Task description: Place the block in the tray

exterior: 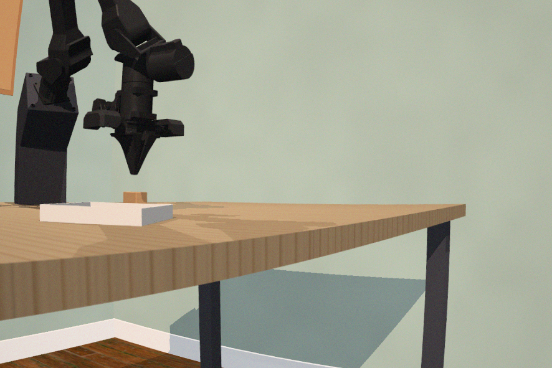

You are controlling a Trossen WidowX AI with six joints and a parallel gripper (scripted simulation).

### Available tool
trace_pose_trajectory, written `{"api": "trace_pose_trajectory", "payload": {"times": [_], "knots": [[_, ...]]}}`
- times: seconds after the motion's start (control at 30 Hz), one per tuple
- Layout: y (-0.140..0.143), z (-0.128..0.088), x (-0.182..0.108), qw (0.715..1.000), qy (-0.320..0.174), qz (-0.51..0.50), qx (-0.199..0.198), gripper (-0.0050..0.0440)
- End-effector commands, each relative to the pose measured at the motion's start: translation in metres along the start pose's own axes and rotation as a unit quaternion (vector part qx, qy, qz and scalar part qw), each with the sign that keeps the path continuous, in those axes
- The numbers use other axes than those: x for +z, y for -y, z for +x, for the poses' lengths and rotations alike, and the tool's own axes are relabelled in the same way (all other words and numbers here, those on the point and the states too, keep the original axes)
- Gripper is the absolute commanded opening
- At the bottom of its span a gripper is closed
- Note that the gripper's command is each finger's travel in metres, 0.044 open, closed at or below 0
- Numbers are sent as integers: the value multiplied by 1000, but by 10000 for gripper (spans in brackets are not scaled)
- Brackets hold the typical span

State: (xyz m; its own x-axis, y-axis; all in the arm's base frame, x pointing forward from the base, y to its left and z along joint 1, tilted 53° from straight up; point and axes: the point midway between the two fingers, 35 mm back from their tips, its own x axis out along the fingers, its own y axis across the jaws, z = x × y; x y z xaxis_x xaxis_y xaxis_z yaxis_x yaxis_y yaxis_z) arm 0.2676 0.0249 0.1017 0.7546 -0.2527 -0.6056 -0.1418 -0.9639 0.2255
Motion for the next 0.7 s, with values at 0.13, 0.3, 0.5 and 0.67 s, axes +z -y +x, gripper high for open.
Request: {"api": "trace_pose_trajectory", "payload": {"times": [0.13, 0.3, 0.5, 0.67], "knots": [[0, -1, -2, 1000, -4, 1, -2, 0], [0, -1, -2, 1000, -4, 1, -2, 0], [0, -1, -2, 1000, -4, 2, -2, 204], [0, -1, -2, 1000, -3, 17, -2, 204]]}}
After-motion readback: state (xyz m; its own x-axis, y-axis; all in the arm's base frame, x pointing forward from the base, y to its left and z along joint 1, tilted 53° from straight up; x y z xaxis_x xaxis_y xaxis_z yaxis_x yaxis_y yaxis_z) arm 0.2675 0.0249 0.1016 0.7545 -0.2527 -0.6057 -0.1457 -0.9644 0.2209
